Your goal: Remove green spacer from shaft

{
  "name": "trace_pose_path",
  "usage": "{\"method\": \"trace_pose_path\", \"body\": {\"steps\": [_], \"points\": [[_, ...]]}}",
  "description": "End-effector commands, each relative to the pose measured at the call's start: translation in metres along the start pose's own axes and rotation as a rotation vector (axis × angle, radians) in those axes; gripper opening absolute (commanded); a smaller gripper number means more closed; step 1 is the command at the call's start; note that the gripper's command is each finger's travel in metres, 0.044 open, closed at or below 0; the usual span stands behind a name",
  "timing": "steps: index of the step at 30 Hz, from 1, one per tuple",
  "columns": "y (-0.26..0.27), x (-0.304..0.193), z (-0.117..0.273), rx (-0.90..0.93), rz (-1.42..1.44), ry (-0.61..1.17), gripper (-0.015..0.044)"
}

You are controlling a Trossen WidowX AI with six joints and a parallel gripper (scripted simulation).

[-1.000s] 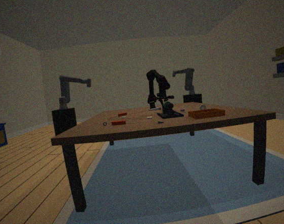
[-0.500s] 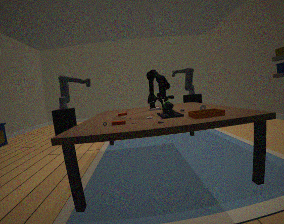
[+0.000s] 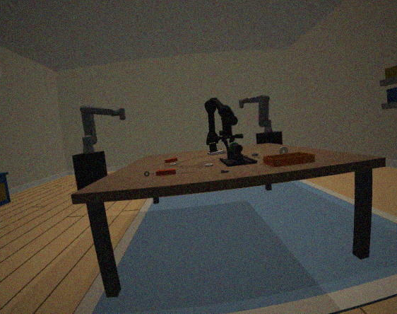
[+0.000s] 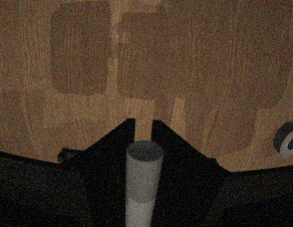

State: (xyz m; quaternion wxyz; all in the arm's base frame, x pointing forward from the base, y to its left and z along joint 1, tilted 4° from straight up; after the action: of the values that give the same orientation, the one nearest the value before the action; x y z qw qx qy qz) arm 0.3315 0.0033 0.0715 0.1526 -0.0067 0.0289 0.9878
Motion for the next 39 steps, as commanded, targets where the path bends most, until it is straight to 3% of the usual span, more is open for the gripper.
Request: {"method": "trace_pose_path", "body": {"steps": [1, 39], "points": [[0.0000, 0.0020, 0.0004, -0.002, -0.003, -0.004, 0.0000], [0.0006, 0.0063, 0.0004, -0.002, -0.003, -0.004, 0.0000]]}}
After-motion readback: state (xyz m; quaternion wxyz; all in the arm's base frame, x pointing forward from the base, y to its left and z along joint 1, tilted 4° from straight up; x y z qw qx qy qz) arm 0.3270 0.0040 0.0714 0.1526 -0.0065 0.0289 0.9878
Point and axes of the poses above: the point midway between the two fingers, 35 mm back from their tips, its own z axis back along the fingers, its own y axis across the jaws, x = y × z, the point moved 1 cm from there along z, back along the fingers, and after that the axes turned 8 degrees about -z, right-handed, at the moved point
